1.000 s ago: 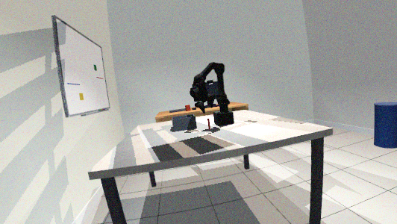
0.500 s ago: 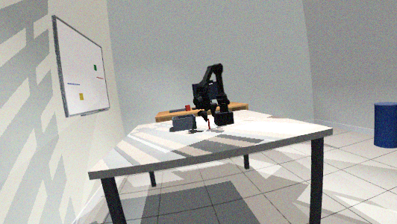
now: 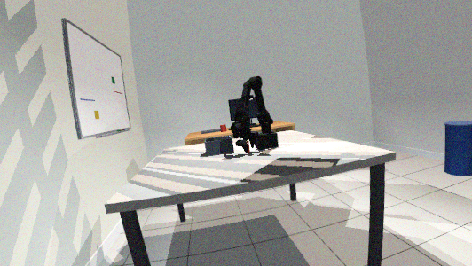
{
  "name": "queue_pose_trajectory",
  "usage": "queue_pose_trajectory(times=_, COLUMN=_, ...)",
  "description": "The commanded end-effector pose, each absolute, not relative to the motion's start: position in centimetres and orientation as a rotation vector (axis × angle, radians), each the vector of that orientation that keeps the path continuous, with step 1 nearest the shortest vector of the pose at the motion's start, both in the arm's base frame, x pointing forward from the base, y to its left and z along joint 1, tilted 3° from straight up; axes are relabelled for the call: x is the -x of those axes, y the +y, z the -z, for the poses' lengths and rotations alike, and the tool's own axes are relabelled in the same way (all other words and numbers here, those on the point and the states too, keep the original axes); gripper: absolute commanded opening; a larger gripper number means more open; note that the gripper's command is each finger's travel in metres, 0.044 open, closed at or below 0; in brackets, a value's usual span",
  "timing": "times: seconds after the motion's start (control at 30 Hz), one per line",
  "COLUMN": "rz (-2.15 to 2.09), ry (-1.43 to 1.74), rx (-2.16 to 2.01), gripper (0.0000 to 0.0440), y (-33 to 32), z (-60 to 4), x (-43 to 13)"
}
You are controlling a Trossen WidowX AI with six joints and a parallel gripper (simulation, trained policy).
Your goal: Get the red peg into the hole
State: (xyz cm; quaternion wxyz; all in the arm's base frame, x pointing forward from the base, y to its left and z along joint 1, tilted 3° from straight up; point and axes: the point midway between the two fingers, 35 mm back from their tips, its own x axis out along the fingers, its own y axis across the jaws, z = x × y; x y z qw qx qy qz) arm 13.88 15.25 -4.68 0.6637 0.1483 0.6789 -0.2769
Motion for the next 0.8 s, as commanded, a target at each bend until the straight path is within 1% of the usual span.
queue_pose_trajectory(times=0.0, rz=0.639, ry=1.554, rx=-0.322, gripper=0.0218, y=15.0, z=5.7, x=-13.5)
queue_pose_trajectory(times=0.2, rz=0.676, ry=1.574, rx=-0.298, gripper=0.0064, y=14.9, z=6.2, x=-13.3)
queue_pose_trajectory(times=0.3, rz=0.699, ry=1.585, rx=-0.279, gripper=0.0005, y=14.7, z=6.4, x=-13.2)
queue_pose_trajectory(times=0.33, rz=0.706, ry=1.588, rx=-0.271, gripper=0.0, y=14.7, z=6.5, x=-13.1)
queue_pose_trajectory(times=0.77, rz=0.679, ry=1.523, rx=-0.253, gripper=0.0, y=16.0, z=2.7, x=-15.7)
